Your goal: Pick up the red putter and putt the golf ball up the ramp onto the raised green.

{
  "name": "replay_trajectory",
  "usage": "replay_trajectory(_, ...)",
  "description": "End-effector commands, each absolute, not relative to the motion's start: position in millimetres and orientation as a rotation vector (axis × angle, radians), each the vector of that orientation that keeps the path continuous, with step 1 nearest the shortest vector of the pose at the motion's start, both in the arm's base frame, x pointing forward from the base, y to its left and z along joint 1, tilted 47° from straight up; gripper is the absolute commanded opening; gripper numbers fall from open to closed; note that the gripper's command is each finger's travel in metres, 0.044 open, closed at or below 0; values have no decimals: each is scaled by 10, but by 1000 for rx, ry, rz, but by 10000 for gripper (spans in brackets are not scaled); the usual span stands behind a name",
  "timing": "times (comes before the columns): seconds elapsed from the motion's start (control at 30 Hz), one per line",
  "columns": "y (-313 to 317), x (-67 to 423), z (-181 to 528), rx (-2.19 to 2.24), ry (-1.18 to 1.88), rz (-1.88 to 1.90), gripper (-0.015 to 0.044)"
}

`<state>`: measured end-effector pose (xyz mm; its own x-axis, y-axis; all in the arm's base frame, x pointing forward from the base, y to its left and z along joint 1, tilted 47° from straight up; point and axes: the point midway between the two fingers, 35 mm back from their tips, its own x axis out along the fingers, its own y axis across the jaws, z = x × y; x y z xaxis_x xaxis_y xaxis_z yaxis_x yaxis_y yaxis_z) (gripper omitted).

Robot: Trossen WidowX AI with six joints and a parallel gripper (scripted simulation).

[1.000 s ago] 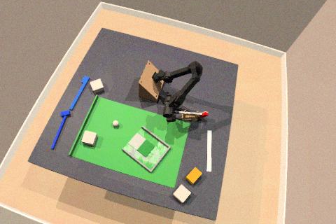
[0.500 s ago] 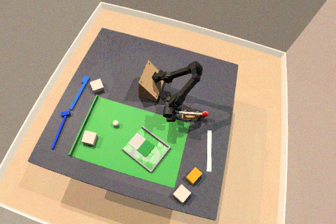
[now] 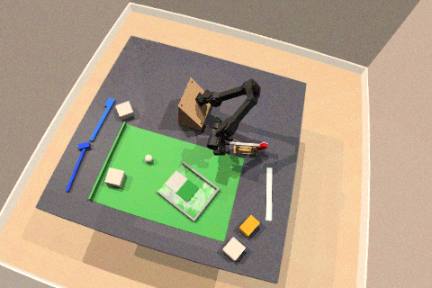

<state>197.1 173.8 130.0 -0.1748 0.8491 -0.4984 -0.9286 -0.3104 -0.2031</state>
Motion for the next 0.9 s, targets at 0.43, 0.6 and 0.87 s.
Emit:
replay_trajectory(0.43, 1224, 2026, 1819, -622, 163, 1781, 0)
replay_trajectory(0.6, 1223, 2042, 1783, -619, 180, 1772, 0)
replay_trajectory(0.87, 884, 2322, 1498, -521, 437, 1650, 0)
